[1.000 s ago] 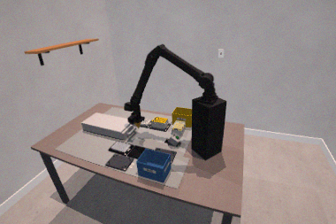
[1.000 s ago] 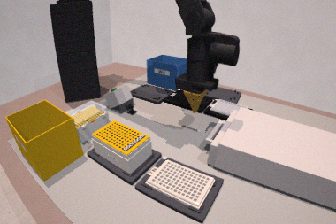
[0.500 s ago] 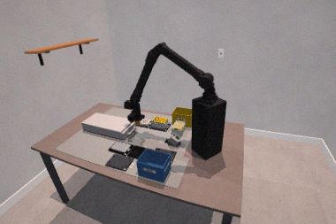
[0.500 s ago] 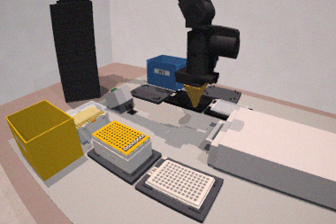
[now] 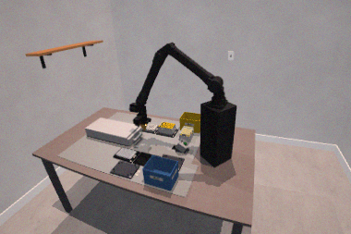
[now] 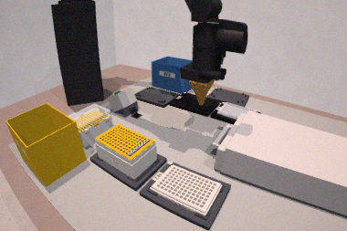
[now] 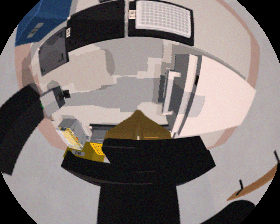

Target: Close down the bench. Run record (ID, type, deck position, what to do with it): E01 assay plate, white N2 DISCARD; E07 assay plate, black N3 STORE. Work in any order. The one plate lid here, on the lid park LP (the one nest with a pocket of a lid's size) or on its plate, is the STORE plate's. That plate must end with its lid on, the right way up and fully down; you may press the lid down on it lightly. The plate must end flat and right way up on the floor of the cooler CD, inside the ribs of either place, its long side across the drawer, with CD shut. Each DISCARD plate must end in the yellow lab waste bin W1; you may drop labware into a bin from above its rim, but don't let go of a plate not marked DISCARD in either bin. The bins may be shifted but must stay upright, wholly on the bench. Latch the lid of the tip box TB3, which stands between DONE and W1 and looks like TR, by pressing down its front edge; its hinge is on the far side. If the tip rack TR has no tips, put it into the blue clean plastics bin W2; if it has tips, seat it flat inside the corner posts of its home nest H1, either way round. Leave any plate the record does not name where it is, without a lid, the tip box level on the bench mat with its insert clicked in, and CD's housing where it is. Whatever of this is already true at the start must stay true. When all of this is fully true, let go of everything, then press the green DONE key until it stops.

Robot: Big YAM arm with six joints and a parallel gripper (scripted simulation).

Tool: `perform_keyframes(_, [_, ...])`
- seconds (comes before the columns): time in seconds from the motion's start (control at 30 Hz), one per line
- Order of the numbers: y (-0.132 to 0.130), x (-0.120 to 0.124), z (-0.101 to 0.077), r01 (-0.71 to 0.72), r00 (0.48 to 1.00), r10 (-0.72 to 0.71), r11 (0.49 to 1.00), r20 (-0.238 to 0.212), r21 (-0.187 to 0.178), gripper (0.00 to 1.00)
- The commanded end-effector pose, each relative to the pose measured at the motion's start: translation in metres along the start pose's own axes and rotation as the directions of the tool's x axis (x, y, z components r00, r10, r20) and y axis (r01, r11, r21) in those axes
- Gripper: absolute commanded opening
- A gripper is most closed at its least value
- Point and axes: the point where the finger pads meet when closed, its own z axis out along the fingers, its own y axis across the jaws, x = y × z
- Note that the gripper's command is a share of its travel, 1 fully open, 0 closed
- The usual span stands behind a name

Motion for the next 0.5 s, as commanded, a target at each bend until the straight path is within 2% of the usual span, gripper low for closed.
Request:
perform_keyframes(0.0, [-0.005,-0.001,-0.016,-0.014,1.000,0.014,1.000,0.004,0.009,0.00])
perform_keyframes(0.2, [-0.001,-0.001,-0.015,-0.014,1.000,0.014,1.000,0.004,0.001,0.00])
perform_keyframes(0.23, [-0.008,-0.001,-0.027,-0.014,1.000,0.014,1.000,0.004,0.019,0.00])
perform_keyframes(0.47, [-0.008,-0.001,-0.037,-0.014,1.000,0.013,1.000,0.004,0.019,0.00])
